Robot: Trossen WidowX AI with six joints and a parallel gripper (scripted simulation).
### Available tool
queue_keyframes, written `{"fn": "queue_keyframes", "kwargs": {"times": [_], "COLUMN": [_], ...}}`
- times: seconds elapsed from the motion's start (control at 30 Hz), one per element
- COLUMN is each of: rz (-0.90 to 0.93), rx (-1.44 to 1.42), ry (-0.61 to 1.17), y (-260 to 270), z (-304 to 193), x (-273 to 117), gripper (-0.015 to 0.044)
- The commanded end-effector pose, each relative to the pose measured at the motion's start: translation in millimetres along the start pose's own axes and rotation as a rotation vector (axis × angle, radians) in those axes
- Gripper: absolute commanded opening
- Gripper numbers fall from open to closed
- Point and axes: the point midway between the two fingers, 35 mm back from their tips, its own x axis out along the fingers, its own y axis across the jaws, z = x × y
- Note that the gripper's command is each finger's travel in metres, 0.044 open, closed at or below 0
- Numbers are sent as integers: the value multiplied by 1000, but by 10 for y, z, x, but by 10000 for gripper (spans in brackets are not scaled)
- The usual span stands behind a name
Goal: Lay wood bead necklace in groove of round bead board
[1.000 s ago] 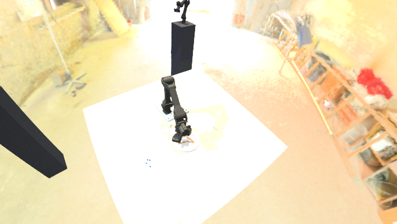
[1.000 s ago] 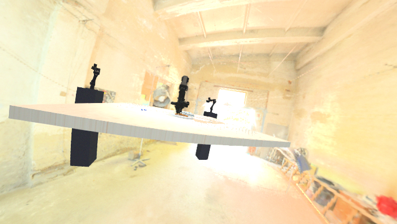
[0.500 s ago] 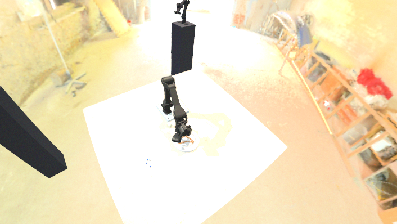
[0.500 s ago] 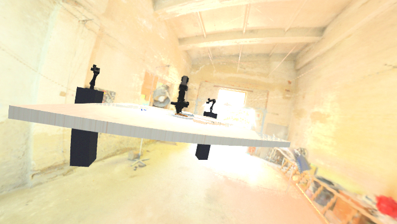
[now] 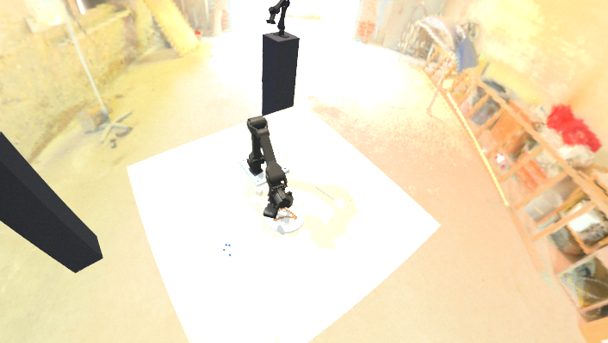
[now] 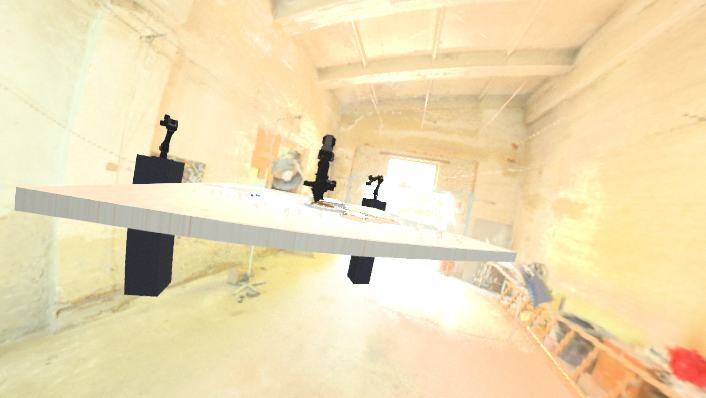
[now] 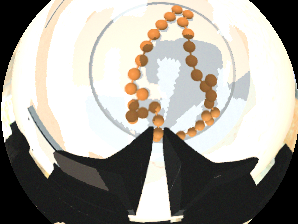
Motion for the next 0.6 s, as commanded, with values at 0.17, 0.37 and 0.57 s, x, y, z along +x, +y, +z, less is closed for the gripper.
{"fn": "queue_keyframes", "kwargs": {"times": [0.17,0.37,0.57], "rz": [-1,0,0], "rx": [6,6,6], "ry": [-3,-2,-2], "y": [4,126,130], "z": [0,-83,-86], "x": [-52,-50,-39], "gripper": [0,0,0]}}
